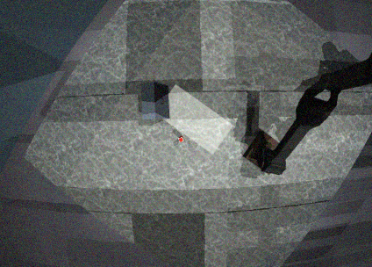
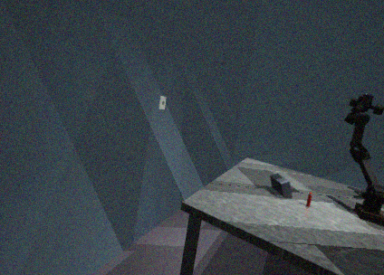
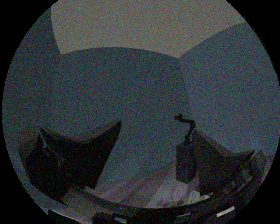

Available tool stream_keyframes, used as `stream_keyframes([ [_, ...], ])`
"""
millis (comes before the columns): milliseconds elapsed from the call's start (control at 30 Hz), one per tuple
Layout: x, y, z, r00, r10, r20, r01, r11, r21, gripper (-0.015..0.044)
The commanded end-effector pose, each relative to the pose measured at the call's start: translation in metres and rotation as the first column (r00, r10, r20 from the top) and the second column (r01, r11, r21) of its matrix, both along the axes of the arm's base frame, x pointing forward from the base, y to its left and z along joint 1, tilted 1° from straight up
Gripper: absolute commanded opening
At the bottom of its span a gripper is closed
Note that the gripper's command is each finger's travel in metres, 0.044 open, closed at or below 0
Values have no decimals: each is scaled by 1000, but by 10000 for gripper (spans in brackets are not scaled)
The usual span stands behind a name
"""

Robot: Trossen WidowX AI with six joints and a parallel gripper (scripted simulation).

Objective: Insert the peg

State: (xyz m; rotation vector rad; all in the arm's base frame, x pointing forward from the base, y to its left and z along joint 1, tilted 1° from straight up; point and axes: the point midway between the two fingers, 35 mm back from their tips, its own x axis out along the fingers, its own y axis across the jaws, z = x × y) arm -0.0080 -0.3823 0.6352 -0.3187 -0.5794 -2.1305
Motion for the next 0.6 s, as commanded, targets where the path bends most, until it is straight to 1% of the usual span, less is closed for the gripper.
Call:
stream_keyframes([
  [0,0,1,1,1000,-2,-2,2,1000,-1,426],
  [33,-2,2,2,1000,-7,-7,7,1000,-2,440],
  [300,-24,40,31,986,-119,-114,115,993,-40,440],
  [433,-15,58,48,982,-83,-168,65,992,-110,440],
  [567,-27,83,63,962,-164,-218,134,981,-143,440],
])
